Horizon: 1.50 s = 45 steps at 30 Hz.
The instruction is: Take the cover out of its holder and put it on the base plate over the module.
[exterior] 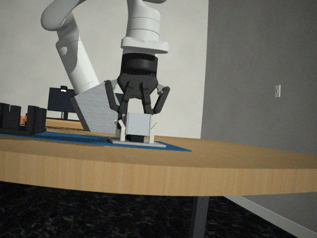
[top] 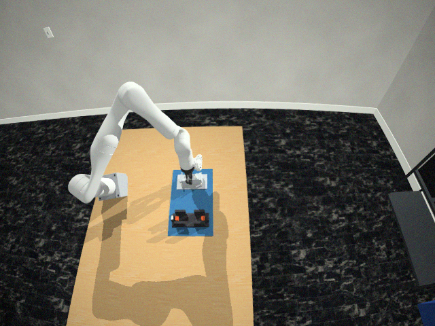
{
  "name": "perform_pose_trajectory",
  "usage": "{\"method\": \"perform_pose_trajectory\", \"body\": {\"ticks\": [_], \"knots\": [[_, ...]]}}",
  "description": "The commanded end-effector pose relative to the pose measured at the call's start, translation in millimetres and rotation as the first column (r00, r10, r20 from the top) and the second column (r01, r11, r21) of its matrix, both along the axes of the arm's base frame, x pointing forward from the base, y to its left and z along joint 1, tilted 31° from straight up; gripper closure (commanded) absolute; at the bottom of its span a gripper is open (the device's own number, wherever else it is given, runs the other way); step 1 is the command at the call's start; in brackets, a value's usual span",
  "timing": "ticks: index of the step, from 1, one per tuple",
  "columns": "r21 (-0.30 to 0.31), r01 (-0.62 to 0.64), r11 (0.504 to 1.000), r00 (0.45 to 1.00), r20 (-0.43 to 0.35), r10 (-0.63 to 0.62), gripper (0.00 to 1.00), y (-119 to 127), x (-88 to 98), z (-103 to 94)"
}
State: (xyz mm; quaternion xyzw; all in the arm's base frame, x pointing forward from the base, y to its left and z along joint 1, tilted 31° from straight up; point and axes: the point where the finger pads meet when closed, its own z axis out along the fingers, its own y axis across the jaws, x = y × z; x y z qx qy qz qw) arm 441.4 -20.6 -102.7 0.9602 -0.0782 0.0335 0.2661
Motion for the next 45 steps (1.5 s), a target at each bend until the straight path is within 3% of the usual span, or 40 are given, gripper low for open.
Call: {"method": "perform_pose_trajectory", "body": {"ticks": [1,45], "knots": [[0.0,0.0,1.0,1.0,-0.001,0.0,1.0,-1.1,-0.2,-2.3],[-0.001,0.001,1.0,1.0,-0.003,-0.001,1.0,-3.2,1.9,-4.8]]}}
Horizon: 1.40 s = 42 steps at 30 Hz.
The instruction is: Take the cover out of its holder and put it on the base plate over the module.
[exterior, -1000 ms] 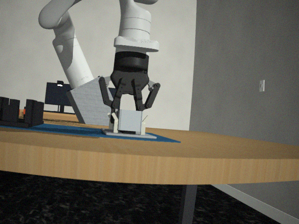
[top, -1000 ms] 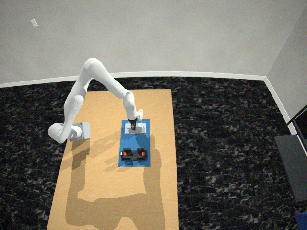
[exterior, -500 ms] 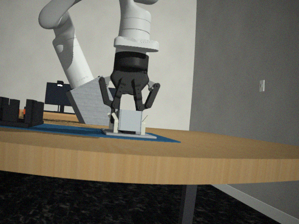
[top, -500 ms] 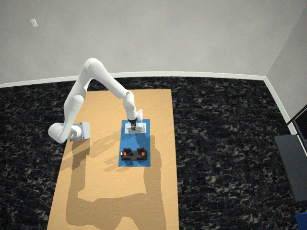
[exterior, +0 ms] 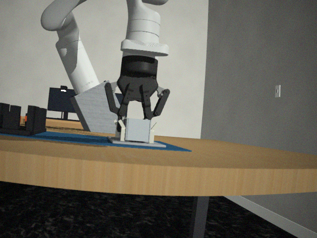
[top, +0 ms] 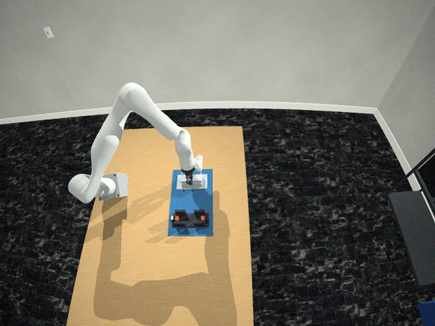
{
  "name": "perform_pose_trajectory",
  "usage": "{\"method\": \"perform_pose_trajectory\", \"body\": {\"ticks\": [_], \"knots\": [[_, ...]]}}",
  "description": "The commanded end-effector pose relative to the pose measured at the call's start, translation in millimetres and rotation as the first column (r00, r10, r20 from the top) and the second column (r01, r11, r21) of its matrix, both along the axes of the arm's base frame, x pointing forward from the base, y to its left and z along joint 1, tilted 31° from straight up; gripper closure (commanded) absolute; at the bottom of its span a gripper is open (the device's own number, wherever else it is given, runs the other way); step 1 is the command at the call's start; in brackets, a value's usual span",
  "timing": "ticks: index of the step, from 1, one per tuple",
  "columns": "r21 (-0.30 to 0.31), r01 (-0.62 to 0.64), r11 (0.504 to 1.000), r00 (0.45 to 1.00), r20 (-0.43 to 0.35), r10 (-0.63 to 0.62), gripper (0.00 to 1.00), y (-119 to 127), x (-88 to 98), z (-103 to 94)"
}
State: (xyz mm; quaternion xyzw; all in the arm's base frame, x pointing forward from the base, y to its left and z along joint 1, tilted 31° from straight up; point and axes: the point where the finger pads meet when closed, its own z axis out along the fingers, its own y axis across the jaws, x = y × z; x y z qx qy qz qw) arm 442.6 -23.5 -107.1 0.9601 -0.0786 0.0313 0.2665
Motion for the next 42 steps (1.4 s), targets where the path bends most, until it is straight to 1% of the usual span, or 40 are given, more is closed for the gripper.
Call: {"method": "perform_pose_trajectory", "body": {"ticks": [1,18,19,42], "knots": [[0.0,-0.001,1.0,1.0,0.001,0.001,1.0,-0.3,0.7,-0.4],[0.0,-0.001,1.0,1.0,0.002,0.001,1.0,-0.7,1.5,-0.8],[0.001,-0.001,1.0,1.0,0.001,0.001,0.0,0.2,1.2,-0.1],[0.001,-0.001,1.0,1.0,0.001,0.001,0.0,0.2,1.2,-0.1]]}}
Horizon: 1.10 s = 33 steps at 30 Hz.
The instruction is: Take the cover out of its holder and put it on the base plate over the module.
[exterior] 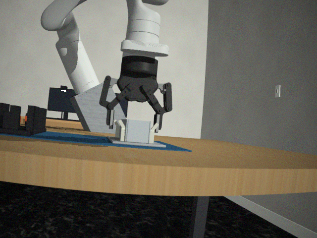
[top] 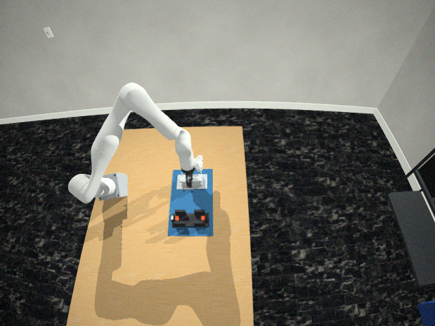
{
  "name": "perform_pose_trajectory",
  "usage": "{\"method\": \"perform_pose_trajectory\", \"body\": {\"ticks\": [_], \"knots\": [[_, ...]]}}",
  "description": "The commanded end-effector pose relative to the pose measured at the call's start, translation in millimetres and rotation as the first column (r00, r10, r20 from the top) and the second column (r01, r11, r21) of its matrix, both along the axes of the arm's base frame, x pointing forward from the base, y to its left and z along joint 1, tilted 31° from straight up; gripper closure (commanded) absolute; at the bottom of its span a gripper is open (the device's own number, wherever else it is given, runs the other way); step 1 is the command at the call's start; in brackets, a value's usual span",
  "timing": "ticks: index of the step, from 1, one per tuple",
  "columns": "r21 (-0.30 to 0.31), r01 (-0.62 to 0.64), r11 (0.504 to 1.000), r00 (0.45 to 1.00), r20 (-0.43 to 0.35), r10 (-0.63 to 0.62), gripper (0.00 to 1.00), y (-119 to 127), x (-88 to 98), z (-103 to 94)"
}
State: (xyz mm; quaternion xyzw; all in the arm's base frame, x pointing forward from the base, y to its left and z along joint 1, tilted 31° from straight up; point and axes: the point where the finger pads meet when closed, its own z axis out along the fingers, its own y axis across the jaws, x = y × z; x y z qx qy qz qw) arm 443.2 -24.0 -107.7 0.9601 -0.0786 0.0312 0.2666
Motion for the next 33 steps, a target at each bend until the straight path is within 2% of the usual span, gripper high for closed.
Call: {"method": "perform_pose_trajectory", "body": {"ticks": [1,10,20,27,33], "knots": [[0.001,-0.001,1.0,1.0,0.001,0.001,0.0,1,0.6,0.5],[0.001,-0.001,1.0,1.0,0.001,0.001,0.0,1,0.6,0.5],[0.0,-0.001,1.0,1.0,0.002,0.001,0.0,32,-0.6,51.8],[0.0,-0.001,1.0,1.0,0.002,0.001,0.0,32,-0.6,51.8],[-0.001,0.0,1.0,1.0,0.001,0.0,0.0,49,-1.3,81.0]]}}
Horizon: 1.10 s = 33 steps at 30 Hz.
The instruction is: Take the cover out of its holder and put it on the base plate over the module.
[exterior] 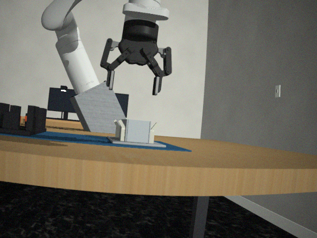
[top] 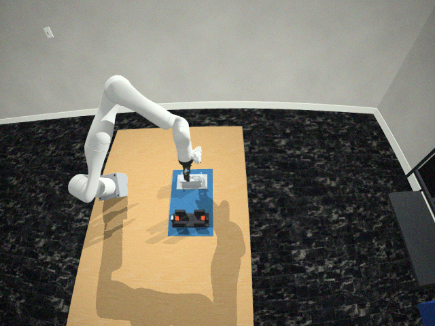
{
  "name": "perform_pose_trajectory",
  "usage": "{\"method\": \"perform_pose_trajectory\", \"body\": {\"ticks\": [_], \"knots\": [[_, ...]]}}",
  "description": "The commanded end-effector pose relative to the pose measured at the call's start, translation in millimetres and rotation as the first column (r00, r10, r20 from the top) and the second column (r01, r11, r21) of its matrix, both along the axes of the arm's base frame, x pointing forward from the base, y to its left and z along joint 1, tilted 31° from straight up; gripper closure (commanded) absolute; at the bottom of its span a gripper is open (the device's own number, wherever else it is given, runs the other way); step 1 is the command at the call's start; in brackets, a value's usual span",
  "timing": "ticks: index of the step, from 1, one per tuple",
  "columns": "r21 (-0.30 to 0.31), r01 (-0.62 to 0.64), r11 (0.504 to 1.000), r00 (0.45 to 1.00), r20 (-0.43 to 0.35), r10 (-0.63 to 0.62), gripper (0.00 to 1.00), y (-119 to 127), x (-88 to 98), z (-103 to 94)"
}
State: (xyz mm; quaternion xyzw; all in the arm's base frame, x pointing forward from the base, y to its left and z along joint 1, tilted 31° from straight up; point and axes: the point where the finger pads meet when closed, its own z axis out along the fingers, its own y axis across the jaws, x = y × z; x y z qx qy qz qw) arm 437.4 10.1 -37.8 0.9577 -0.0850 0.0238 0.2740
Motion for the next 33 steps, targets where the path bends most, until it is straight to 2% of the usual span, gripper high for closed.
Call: {"method": "perform_pose_trajectory", "body": {"ticks": [1,4,33], "knots": [[0.013,-0.017,1.0,1.0,0.013,0.017,0.0,18,4.4,16.0],[0.014,-0.018,1.0,1.0,0.013,0.018,0.0,28,4.3,31.0],[0.014,-0.018,1.0,1.0,0.013,0.018,0.0,24,4.5,23.2]]}}
